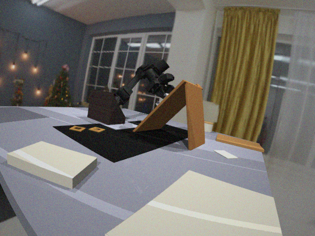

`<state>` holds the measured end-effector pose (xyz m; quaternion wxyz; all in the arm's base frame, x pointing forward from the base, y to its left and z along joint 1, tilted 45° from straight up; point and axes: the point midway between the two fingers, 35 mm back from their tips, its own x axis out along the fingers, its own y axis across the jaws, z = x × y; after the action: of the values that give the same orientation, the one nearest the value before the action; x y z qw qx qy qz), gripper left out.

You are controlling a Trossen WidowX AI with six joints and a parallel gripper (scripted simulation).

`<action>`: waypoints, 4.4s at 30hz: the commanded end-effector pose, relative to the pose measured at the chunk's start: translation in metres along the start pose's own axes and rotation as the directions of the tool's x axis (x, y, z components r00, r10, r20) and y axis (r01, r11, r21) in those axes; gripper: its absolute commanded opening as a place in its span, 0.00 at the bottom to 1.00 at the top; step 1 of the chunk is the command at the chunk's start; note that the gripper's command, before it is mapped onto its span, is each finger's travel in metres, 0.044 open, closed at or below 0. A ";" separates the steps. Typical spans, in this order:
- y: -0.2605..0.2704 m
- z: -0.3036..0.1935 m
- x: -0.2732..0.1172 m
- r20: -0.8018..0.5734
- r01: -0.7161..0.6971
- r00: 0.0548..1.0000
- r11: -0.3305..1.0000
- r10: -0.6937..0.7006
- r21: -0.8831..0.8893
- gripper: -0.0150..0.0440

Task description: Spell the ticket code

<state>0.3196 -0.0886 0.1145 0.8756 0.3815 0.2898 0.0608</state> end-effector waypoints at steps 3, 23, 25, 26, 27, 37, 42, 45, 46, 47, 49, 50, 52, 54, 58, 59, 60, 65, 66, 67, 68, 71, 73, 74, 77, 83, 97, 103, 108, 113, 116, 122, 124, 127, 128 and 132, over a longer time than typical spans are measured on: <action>0.001 0.002 -0.008 0.009 0.000 1.000 1.000 0.000 -0.005 0.75; -0.003 0.001 -0.021 0.008 0.000 1.000 1.000 0.000 -0.005 0.75; -0.003 0.001 -0.022 0.008 0.000 1.000 1.000 0.000 -0.005 0.75; -0.004 0.001 -0.023 0.008 0.000 1.000 1.000 0.000 -0.005 0.75; -0.004 0.001 -0.023 0.008 0.001 1.000 1.000 0.000 -0.005 0.75; -0.006 0.000 -0.028 0.008 0.001 1.000 1.000 -0.001 -0.005 0.75; -0.006 -0.001 -0.031 0.008 0.001 1.000 1.000 -0.001 -0.005 0.75; -0.006 -0.001 -0.032 0.008 0.001 1.000 1.000 -0.001 -0.005 0.75; -0.006 -0.001 -0.032 0.008 0.001 1.000 1.000 -0.001 -0.005 0.75; -0.006 -0.001 -0.033 0.008 0.001 1.000 1.000 -0.001 -0.005 0.75; -0.006 -0.001 -0.033 0.007 0.001 1.000 1.000 -0.001 -0.005 0.75; -0.006 -0.001 -0.034 0.007 0.001 1.000 1.000 -0.001 -0.005 0.75; -0.006 -0.001 -0.034 0.007 0.001 1.000 1.000 -0.001 -0.005 0.75; -0.006 -0.001 -0.035 0.007 0.001 1.000 1.000 -0.001 -0.005 0.75; -0.006 -0.001 -0.036 0.007 0.001 1.000 1.000 -0.001 -0.005 0.75; -0.006 -0.001 -0.037 0.007 0.001 1.000 1.000 -0.001 -0.005 0.75; -0.006 -0.001 -0.037 0.007 0.001 1.000 1.000 -0.001 -0.005 0.75; -0.005 -0.001 -0.038 0.007 0.001 1.000 1.000 -0.001 -0.004 0.75; -0.005 -0.001 -0.038 0.007 0.001 1.000 1.000 -0.001 -0.004 0.75; -0.005 0.000 -0.038 0.007 0.001 1.000 1.000 -0.001 -0.004 0.75; -0.004 0.000 -0.039 0.007 0.001 1.000 1.000 -0.001 -0.004 0.75; -0.004 0.000 -0.039 0.007 0.001 1.000 1.000 -0.001 -0.004 0.75; -0.004 0.000 -0.040 0.007 0.001 1.000 1.000 -0.001 -0.004 0.75; -0.003 0.000 -0.040 0.007 0.001 1.000 1.000 -0.001 -0.004 0.75; -0.003 0.000 -0.040 0.007 0.001 1.000 1.000 -0.001 -0.004 0.75; -0.002 0.001 -0.041 0.007 0.001 1.000 1.000 -0.001 -0.004 0.75; -0.003 0.000 -0.040 0.005 0.005 1.000 1.000 -0.005 0.005 0.35; -0.003 0.000 -0.040 0.005 0.005 1.000 1.000 -0.005 0.005 0.25; -0.003 0.000 -0.040 0.005 0.005 1.000 1.000 -0.005 0.005 0.25; -0.011 0.007 -0.035 -0.079 0.036 0.996 0.999 -0.035 0.005 0.25; -0.019 0.014 -0.030 -0.186 0.061 0.981 0.998 -0.060 0.000 0.25; -0.031 0.021 -0.023 -0.410 0.066 0.910 0.998 -0.066 -0.015 0.25; -0.033 0.022 -0.022 -0.482 0.053 0.874 0.998 -0.055 -0.018 0.25; -0.036 0.023 -0.022 -0.586 0.021 0.810 1.000 -0.026 -0.015 0.25; -0.036 0.023 -0.022 -0.613 0.010 0.790 1.000 -0.015 -0.012 0.25; -0.036 0.023 -0.022 -0.634 0.000 0.773 1.000 -0.006 -0.010 0.25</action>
<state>0.3105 -0.1336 0.1177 0.7699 0.3402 0.5208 0.1425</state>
